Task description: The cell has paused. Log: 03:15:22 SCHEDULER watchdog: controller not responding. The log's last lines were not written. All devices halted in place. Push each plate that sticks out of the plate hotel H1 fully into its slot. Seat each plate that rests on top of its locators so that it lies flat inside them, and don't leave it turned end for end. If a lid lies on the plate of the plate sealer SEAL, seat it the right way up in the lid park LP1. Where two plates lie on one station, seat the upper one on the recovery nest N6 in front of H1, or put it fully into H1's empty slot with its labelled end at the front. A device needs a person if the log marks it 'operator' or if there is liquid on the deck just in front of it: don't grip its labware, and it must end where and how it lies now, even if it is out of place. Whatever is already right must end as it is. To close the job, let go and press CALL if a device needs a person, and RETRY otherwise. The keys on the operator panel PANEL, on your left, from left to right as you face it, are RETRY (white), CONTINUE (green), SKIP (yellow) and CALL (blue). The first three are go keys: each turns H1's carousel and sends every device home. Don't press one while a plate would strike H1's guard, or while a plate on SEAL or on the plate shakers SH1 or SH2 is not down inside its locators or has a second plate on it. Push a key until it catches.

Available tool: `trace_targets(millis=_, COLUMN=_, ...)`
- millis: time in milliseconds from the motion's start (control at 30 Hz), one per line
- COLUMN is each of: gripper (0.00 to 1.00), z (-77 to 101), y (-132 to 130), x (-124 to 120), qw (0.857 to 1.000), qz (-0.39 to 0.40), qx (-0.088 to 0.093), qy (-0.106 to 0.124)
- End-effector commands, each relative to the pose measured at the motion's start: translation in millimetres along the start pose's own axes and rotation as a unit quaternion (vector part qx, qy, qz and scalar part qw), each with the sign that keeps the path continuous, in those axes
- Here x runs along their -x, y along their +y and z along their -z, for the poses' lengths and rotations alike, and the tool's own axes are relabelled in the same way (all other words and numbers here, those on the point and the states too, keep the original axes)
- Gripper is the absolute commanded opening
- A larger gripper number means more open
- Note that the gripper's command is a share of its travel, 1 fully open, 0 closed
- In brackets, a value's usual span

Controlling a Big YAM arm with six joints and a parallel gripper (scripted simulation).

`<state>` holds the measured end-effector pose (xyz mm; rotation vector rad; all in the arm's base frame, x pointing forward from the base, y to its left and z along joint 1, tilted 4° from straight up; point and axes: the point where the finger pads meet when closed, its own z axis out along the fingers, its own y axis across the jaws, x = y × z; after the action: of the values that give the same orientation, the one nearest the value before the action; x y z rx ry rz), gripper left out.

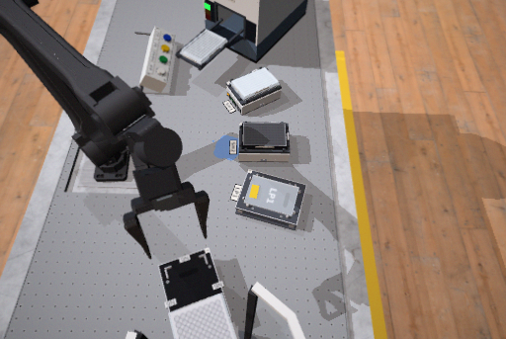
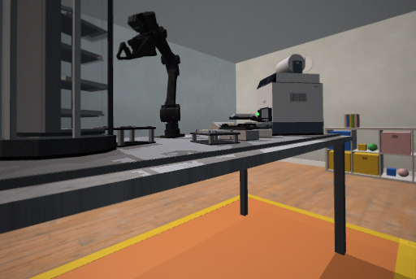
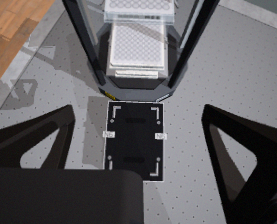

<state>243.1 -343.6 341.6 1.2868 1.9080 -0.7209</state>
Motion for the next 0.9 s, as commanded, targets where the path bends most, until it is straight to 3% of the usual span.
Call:
trace_targets(millis=0, gripper=1.00, z=4.2, y=6, x=2, qw=0.999, qz=-0.010, qx=0.007, qy=-0.045)
trace_targets(millis=167, gripper=1.00, z=4.6, y=6, x=2, qw=0.995, qz=-0.018, qx=-0.001, qy=-0.101)
trace_targets(millis=433, gripper=1.00, z=-6.7, y=4, x=-5, qw=0.996, qz=-0.015, qx=-0.009, qy=-0.084)
trace_targets(millis=867, gripper=1.00, z=-6.7, y=4, x=-6, qw=0.996, qz=-0.015, qx=-0.009, qy=-0.084)
